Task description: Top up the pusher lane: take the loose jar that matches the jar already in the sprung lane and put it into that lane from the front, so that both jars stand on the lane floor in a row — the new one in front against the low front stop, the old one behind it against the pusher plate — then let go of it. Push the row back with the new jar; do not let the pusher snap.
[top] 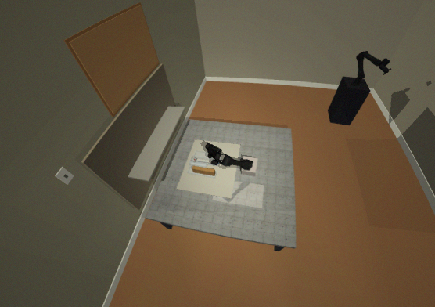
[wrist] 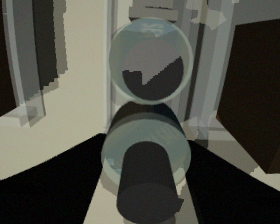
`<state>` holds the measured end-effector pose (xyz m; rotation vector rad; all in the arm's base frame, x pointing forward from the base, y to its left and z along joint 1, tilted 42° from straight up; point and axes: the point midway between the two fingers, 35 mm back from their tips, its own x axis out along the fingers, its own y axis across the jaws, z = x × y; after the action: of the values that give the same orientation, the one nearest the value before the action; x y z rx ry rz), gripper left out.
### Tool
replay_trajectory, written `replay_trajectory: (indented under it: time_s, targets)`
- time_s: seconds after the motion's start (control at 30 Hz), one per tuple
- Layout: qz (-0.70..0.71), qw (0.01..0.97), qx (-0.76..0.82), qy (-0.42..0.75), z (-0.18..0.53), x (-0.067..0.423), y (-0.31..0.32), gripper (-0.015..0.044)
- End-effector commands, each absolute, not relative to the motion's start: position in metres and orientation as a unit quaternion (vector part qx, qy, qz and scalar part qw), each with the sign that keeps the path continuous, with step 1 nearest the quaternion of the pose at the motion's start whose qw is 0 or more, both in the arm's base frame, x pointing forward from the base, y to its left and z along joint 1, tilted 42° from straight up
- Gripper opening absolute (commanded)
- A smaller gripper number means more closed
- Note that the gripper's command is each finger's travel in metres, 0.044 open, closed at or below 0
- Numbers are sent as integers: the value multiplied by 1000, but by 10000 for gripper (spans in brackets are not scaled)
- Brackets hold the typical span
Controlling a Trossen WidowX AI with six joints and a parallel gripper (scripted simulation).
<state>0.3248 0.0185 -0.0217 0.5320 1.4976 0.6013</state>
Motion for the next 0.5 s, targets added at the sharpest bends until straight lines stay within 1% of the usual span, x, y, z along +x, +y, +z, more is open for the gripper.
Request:
replay_trajectory:
  time_s: [0.0, 0.47]
  targets:
    - [268, 671, 235, 650, -17, 335, 18, 0]
    - [269, 671, 235, 650, -15, 341, 17, 0]
